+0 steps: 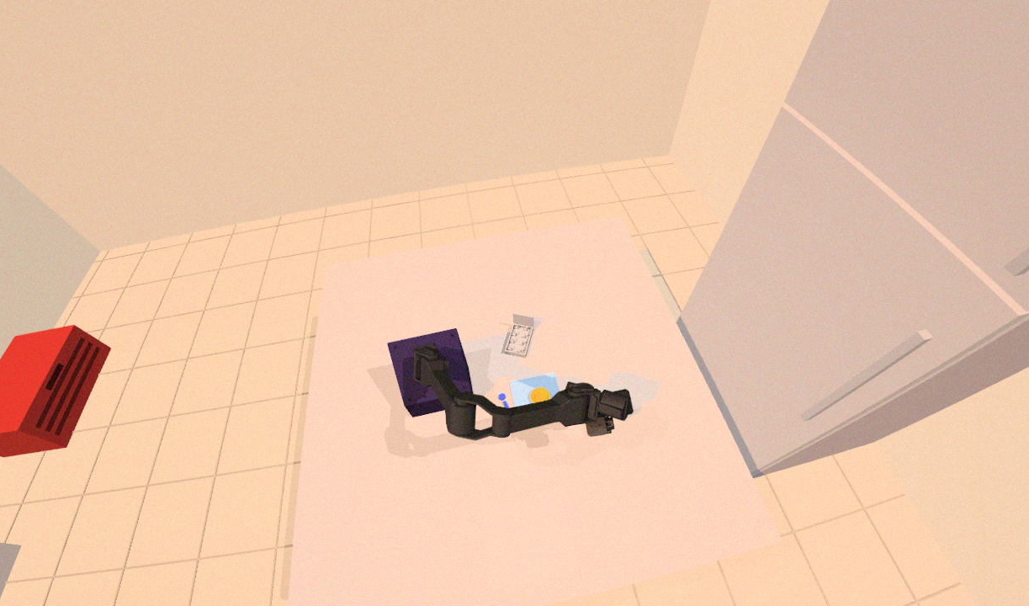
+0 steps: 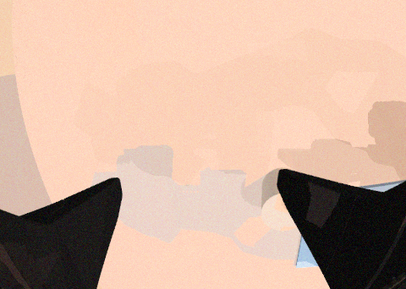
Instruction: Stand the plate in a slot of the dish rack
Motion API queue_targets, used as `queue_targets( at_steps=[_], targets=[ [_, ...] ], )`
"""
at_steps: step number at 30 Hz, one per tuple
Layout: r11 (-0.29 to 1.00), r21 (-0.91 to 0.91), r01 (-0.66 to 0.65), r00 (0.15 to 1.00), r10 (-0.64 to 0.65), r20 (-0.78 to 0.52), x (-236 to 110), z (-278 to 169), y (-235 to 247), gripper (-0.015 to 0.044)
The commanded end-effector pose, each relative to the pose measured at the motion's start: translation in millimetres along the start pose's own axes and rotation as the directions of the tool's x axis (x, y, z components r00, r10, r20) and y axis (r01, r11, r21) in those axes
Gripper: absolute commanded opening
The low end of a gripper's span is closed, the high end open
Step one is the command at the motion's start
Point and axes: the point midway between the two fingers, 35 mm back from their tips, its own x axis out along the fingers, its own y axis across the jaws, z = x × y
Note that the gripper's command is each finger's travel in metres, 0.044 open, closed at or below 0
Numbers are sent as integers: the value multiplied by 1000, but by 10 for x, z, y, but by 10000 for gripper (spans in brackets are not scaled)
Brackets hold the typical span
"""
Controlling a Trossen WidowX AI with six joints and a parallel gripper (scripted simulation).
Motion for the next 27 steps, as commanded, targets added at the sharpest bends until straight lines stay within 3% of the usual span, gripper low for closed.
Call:
queue_targets(
  at_steps=[1, 13, 27],
  targets=[
    [990, -139, 38, 999, -39, -7, 36, -140, -126, 400],
    [855, -507, 106, 991, -131, -14, 85, -472, -468, 400],
    [529, -840, 125, 972, -234, -3, 102, -803, -906, 400]
  ],
)
